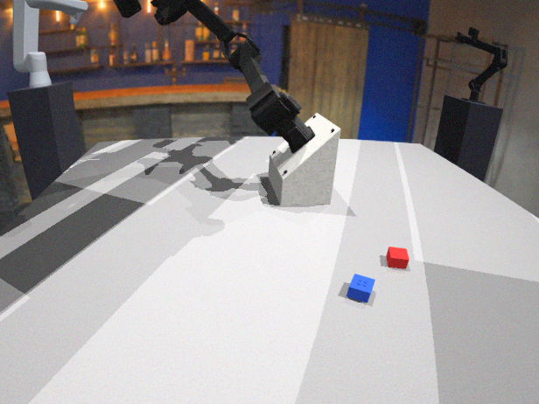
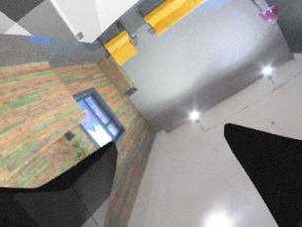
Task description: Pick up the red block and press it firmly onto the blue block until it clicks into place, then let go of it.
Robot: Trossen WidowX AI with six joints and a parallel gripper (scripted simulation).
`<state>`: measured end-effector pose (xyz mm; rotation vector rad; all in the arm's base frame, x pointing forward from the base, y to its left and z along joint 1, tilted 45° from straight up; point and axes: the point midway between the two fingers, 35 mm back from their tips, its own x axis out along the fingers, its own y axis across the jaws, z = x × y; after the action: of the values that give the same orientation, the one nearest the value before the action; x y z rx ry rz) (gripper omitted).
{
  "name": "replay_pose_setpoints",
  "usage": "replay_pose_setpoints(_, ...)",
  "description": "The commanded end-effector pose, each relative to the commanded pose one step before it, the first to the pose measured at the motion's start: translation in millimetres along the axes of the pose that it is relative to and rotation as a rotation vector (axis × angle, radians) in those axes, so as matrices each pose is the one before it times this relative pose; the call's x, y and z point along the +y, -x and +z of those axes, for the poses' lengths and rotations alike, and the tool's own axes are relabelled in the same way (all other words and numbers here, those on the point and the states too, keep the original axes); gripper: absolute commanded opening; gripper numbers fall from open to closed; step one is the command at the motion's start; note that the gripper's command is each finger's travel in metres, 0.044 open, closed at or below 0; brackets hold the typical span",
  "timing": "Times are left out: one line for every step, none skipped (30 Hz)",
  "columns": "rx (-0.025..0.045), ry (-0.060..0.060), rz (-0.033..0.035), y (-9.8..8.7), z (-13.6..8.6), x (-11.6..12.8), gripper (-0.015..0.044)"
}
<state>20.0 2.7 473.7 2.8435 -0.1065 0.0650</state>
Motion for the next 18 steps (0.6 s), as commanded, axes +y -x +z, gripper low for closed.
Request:
replay_pose_setpoints(0.0,0.0,0.0,0.0,0.0,0.0,0.0426)
replay_pose_setpoints(-0.00279,0.0026,-0.00195,-1.57,0.07,0.11,0.044)
replay_pose_setpoints(-0.00834,0.0079,-0.00591,-4.72,0.23,0.29,0.044)
replay_pose_setpoints(-0.0138,0.0133,-0.01001,-7.87,0.41,0.37,0.044)
replay_pose_setpoints(-0.0191,0.019,-0.01435,-11.02,0.63,0.3,0.044)
replay_pose_setpoints(-0.02415,0.025,-0.01901,-14.19,0.88,0.03,0.044)
replay_pose_setpoints(-0.02694,0.0293,-0.02239,-16.18,1.05,-0.45,0.044)
replay_pose_setpoints(-0.02238,0.0256,-0.01959,-13.75,0.86,-0.74,0.044)
replay_pose_setpoints(-0.01692,0.0202,-0.01544,-10.6,0.62,-0.79,0.044)
replay_pose_setpoints(-0.01756,0.0188,-0.01046,-8.37,1.05,-0.49,0.044)
replay_pose_setpoints(-0.02515,0.0263,-0.01263,-10.72,1.71,-0.66,0.044)
replay_pose_setpoints(-0.02904,0.0341,-0.0171,-13.28,1.77,-1.23,0.044)
replay_pose_setpoints(-0.03827,0.0473,-0.0243,-17.83,2.22,-2.23,0.044)
replay_pose_setpoints(-0.03789,0.0496,-0.02614,-18.09,1.91,-2.87,0.044)
replay_pose_setpoints(-0.03674,0.0511,-0.02744,-18.01,1.5,-3.44,0.044)
replay_pose_setpoints(-0.03555,0.0526,-0.02865,-17.92,1.05,-3.97,0.044)
replay_pose_setpoints(-0.03431,0.054,-0.02976,-17.81,0.56,-4.45,0.044)
replay_pose_setpoints(-0.03305,0.0555,-0.03076,-17.69,0.03,-4.89,0.044)
